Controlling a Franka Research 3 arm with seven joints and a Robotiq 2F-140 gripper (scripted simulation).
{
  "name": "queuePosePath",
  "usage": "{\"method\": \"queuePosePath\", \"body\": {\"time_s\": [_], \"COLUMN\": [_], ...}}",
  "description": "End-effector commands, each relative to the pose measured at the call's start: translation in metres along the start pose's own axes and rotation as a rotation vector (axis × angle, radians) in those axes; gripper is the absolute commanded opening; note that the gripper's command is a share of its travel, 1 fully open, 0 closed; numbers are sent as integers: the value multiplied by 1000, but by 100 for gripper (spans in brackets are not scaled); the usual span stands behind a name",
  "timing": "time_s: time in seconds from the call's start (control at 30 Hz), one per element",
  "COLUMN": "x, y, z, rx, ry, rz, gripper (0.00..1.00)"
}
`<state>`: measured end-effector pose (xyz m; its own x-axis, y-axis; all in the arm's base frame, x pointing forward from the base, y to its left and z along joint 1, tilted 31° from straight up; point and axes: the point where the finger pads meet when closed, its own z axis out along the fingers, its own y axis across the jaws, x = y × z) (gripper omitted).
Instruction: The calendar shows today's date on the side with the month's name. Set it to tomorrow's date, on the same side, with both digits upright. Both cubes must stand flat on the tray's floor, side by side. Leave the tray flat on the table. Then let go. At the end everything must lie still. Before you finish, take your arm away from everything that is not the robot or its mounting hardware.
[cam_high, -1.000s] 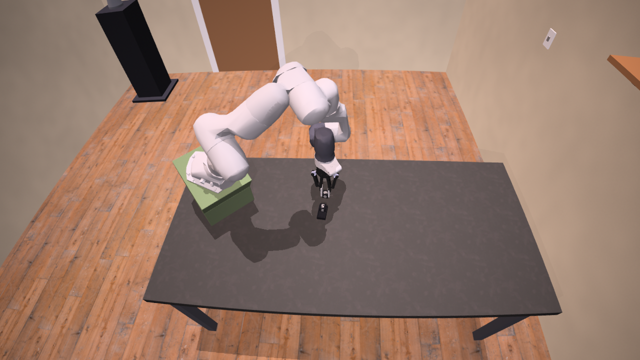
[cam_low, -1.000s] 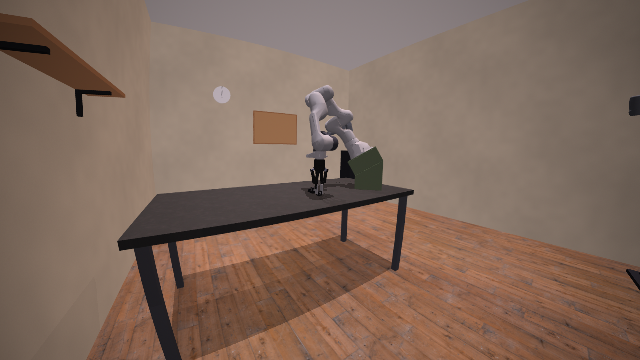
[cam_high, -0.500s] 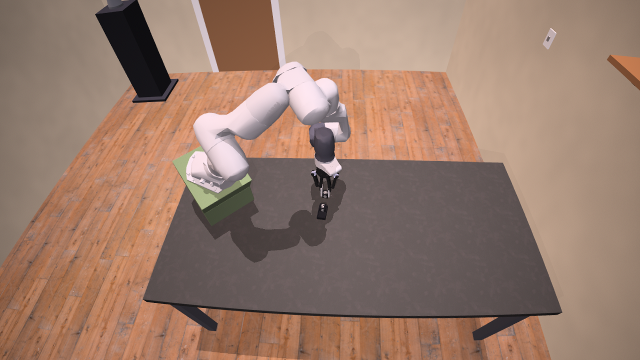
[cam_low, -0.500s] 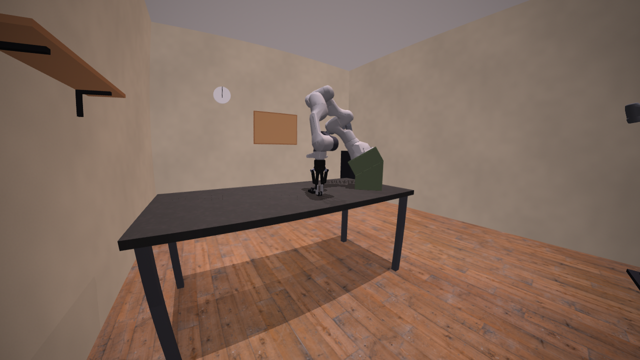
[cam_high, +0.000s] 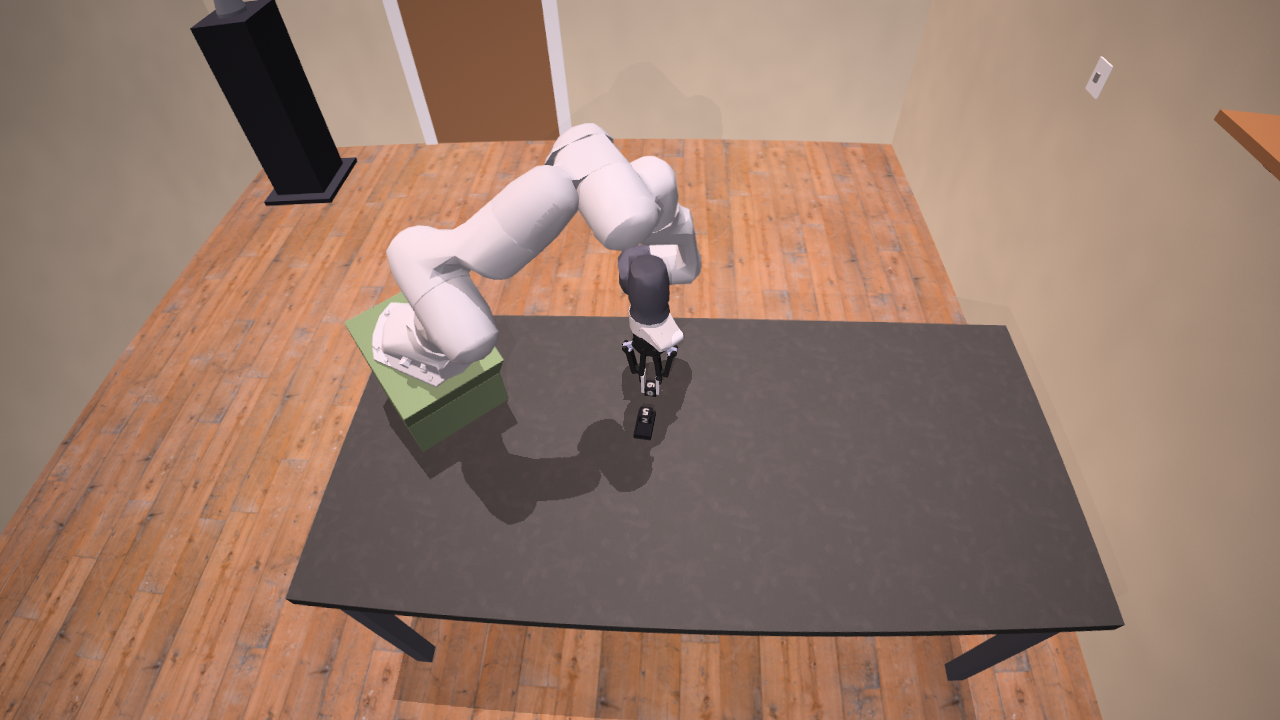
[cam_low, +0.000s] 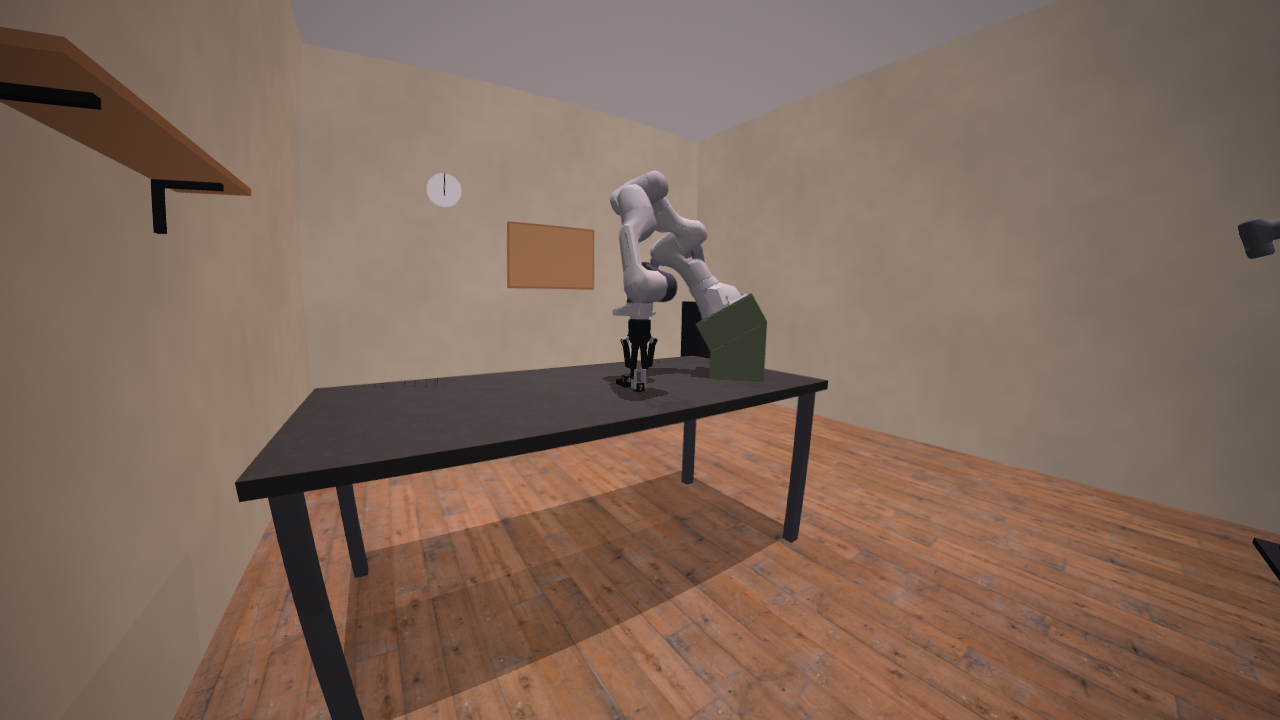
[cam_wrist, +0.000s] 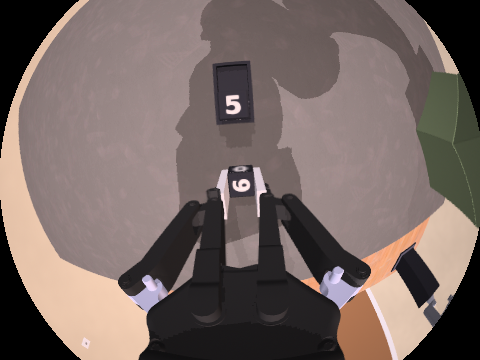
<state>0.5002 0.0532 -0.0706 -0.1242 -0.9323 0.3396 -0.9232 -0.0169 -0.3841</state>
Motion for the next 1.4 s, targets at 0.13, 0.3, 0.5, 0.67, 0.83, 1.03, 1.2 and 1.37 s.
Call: {"method": "queuePosePath", "body": {"time_s": [0.13,0.3,0.5,0.67,0.83,1.03,1.2,1.37], "x": [-1,-1,-1,-1,-1,9,98,121], "y": [0,0,0,0,0,-3,-6,0], "z": [-25,-47,-88,-99,-99,-100,-108,-109], "rx": [0,0,0,0,0,3,6,0], "ry": [-2,-2,-2,-2,-2,0,3,-2], "rz": [3,3,3,3,3,3,8,10], "gripper": [16,16,16,16,16,16,16,16]}}
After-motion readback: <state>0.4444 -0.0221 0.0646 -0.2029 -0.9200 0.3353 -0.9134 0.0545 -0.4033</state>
